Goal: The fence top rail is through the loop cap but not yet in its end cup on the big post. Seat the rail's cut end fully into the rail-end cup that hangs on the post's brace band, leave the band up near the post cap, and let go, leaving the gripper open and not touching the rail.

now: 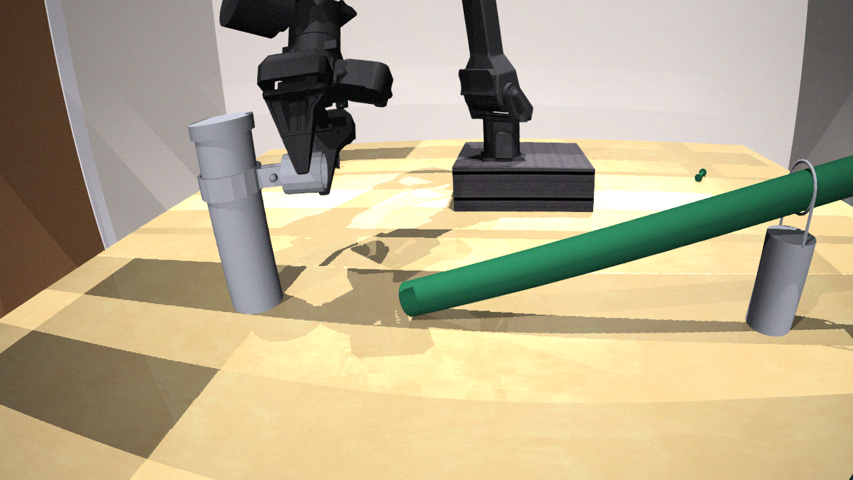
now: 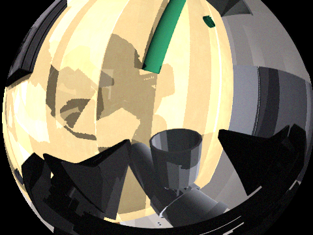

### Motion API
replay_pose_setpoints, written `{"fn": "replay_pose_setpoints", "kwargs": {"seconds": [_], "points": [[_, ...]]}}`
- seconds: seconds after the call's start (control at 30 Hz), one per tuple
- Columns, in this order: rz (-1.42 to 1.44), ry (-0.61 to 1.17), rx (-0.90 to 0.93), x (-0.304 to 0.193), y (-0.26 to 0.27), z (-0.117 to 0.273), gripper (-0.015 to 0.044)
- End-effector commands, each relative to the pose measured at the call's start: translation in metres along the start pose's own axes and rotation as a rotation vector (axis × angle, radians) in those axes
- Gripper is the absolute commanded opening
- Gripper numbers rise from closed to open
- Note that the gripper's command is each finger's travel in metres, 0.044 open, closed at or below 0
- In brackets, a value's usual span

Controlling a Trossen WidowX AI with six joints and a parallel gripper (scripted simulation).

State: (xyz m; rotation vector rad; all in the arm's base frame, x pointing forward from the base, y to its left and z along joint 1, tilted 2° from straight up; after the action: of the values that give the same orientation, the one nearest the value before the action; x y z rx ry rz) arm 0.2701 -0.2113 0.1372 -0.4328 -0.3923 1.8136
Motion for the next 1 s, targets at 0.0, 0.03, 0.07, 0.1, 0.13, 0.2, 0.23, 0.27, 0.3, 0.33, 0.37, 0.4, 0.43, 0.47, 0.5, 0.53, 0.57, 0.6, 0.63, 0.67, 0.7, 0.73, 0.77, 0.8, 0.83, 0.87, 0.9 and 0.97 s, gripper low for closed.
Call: {"fn": "replay_pose_setpoints", "kwargs": {"seconds": [0.0, 0.03, 0.07, 0.1, 0.13, 0.2, 0.23, 0.27, 0.3, 0.33, 0.37, 0.4, 0.43, 0.47, 0.5, 0.53, 0.57, 0.6, 0.63, 0.67, 0.7, 0.73, 0.77, 0.8, 0.83, 0.87, 0.9, 0.97], "points": [[-0.004, 0.001, 0.003, 0.001, 0.001, -0.006, 0.044], [-0.004, 0.001, 0.003, 0.001, 0.001, -0.008, 0.044], [-0.004, 0.001, 0.003, 0.001, 0.001, -0.009, 0.044], [-0.004, 0.001, 0.003, 0.001, 0.001, -0.011, 0.044], [-0.004, 0.001, 0.003, 0.001, 0.001, -0.012, 0.044], [-0.004, 0.001, 0.003, 0.002, 0.001, -0.016, 0.044], [-0.004, 0.001, 0.003, 0.002, 0.001, -0.017, 0.044], [-0.004, 0.001, 0.003, 0.002, 0.001, -0.018, 0.044], [-0.004, 0.001, 0.003, 0.002, 0.001, -0.019, 0.0414], [-0.004, 0.001, 0.003, 0.002, 0.001, -0.019, 0.0388], [-0.004, 0.001, 0.003, 0.002, 0.001, -0.019, 0.0361], [-0.004, 0.001, 0.003, 0.002, 0.001, -0.019, 0.0335], [-0.004, 0.001, 0.003, 0.002, 0.001, -0.019, 0.0309], [-0.004, 0.001, 0.003, 0.002, 0.001, -0.019, 0.0282], [-0.004, 0.001, 0.003, 0.002, 0.001, -0.019, 0.0256], [-0.004, 0.001, 0.003, 0.002, 0.001, -0.019, 0.023], [-0.004, 0.001, 0.003, 0.002, 0.001, -0.019, 0.0204], [-0.004, 0.001, 0.003, 0.002, 0.001, -0.019, 0.0177], [-0.004, 0.001, 0.003, 0.002, 0.001, -0.019, 0.0151], [-0.004, 0.001, 0.003, 0.002, 0.001, -0.019, 0.0125], [-0.004, 0.001, 0.003, 0.002, 0.001, -0.019, 0.0118], [-0.004, 0.001, 0.003, 0.002, 0.001, -0.019, 0.0112], [-0.004, 0.001, 0.003, 0.002, 0.001, -0.019, 0.0105], [-0.007, 0.003, 0.003, 0.002, 0.001, -0.02, 0.0079], [-0.012, 0.006, 0.003, 0.002, 0.0, -0.02, 0.0053], [-0.019, 0.01, 0.004, 0.002, -0.001, -0.02, 0.0026], [-0.027, 0.014, 0.005, 0.002, -0.001, -0.021, 0.0], [-0.037, 0.02, 0.005, 0.002, -0.002, -0.021, 0.0]]}}
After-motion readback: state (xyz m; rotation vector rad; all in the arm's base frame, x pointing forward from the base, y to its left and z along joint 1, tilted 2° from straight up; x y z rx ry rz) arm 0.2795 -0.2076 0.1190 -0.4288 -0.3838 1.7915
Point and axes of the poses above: the point midway between the two fingers, 35 mm back from their tips, its own z axis back along the fingers, its own y axis across the jaws, x = y × z, the point moved 6 cm from there along z, back along the fingers, and after that the axes turned 11 degrees about z, right-handed, at the moved point
